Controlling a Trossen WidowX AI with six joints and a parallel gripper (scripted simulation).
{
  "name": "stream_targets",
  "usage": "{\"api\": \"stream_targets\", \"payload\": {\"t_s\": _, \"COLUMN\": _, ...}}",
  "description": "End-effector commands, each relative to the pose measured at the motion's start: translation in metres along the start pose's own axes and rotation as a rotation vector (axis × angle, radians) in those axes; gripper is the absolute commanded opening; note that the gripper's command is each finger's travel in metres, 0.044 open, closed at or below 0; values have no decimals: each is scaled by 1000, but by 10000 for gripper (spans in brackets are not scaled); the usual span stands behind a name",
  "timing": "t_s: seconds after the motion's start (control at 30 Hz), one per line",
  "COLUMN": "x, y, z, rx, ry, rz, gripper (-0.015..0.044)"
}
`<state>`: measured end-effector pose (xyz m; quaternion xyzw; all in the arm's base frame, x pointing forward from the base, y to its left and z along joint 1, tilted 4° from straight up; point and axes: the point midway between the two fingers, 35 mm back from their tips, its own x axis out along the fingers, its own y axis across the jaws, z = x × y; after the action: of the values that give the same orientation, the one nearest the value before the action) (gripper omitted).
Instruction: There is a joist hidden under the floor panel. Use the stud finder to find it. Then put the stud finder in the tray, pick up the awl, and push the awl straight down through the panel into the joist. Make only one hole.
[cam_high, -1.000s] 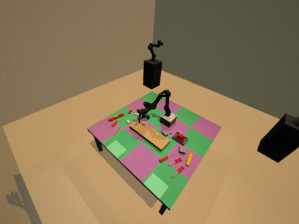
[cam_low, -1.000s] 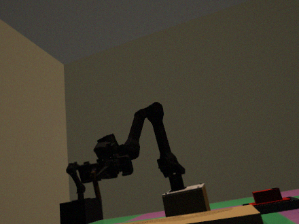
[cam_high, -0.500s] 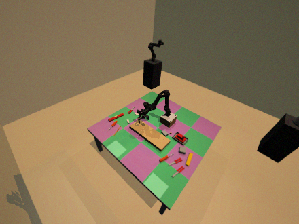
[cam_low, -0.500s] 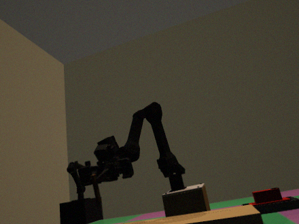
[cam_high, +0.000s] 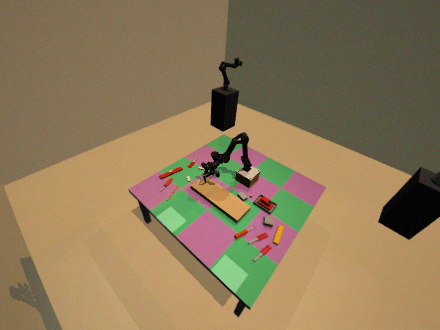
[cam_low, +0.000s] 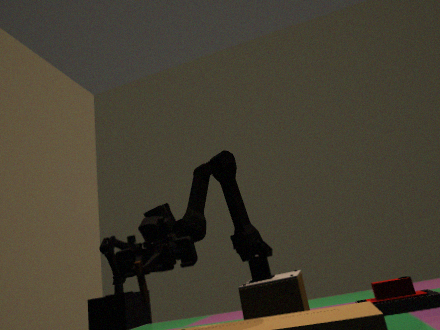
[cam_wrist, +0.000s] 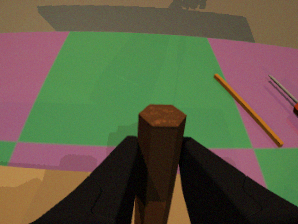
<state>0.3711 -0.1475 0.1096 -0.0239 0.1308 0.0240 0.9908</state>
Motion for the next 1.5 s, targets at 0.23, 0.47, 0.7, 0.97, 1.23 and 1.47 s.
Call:
{"api": "stream_targets", "payload": {"t_s": 0.23, "x": 2, "y": 0, "z": -7, "rx": 4, "ry": -1, "rz": -4, "gripper": 0}}
{"api": "stream_targets", "payload": {"t_s": 0.47, "x": 6, "y": 0, "z": -17, "rx": 4, "ry": -1, "rz": -4, "gripper": 0}}
{"api": "stream_targets", "payload": {"t_s": 0.7, "x": 10, "y": 0, "z": -27, "rx": 4, "ry": -1, "rz": -4, "gripper": 0}}
{"api": "stream_targets", "payload": {"t_s": 0.97, "x": 13, "y": 1, "z": -39, "rx": 4, "ry": 0, "rz": -3, "gripper": 0}}
{"api": "stream_targets", "payload": {"t_s": 1.23, "x": 13, "y": 1, "z": -39, "rx": 4, "ry": 0, "rz": -3, "gripper": 0}}
{"api": "stream_targets", "payload": {"t_s": 1.47, "x": 13, "y": 1, "z": -39, "rx": 4, "ry": 0, "rz": -3, "gripper": 0}}
